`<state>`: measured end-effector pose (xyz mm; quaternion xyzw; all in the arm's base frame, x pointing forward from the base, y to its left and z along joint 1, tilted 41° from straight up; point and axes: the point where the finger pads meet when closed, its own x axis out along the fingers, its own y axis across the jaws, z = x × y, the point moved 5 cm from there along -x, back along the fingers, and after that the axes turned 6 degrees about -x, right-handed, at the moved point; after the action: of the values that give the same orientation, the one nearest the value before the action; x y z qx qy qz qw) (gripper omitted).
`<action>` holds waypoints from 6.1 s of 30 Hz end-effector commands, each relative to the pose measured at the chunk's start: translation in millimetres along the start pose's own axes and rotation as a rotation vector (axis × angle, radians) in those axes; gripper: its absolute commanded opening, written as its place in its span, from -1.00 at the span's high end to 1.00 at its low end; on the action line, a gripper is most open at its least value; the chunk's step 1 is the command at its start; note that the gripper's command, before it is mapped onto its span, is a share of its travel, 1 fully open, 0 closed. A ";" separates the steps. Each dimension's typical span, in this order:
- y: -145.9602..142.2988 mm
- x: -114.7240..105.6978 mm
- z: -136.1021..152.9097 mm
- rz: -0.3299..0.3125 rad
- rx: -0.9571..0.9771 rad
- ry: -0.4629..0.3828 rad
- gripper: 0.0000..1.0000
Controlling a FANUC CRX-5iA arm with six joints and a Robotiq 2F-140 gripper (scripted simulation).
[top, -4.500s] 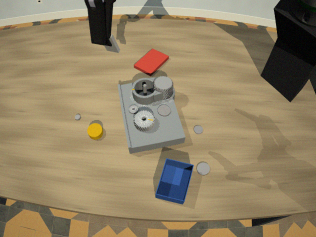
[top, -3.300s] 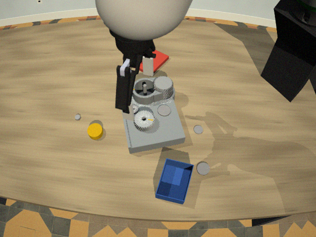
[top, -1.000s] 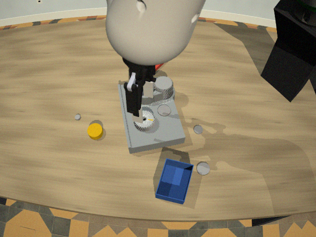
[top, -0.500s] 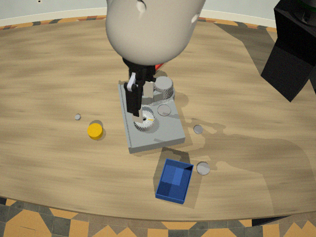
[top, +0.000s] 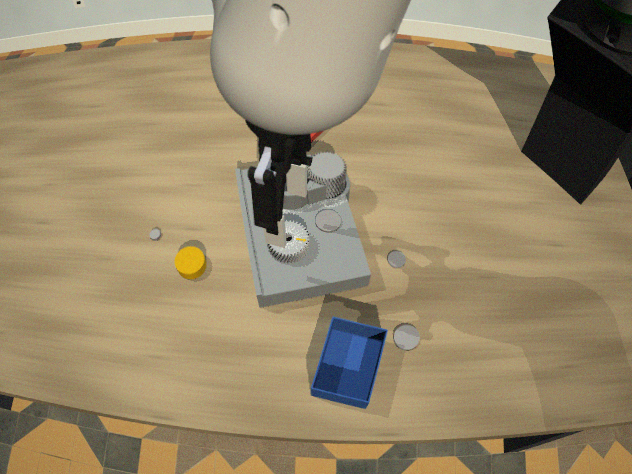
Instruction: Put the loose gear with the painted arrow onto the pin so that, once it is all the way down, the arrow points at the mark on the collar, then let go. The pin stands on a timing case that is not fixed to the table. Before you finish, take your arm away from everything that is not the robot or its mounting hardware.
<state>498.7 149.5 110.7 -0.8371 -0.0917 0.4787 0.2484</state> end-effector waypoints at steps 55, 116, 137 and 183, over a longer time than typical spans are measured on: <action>1.1 39.1 -1.1 0.000 0.000 0.000 -0.07; 1.1 39.1 -1.1 0.000 0.000 0.000 -0.07; 1.1 42.2 -1.1 0.000 0.000 0.000 -0.07; 1.1 74.6 -1.2 0.000 0.000 0.000 -0.07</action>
<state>538.6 177.4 54.4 -0.8372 -0.0918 0.4785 0.2484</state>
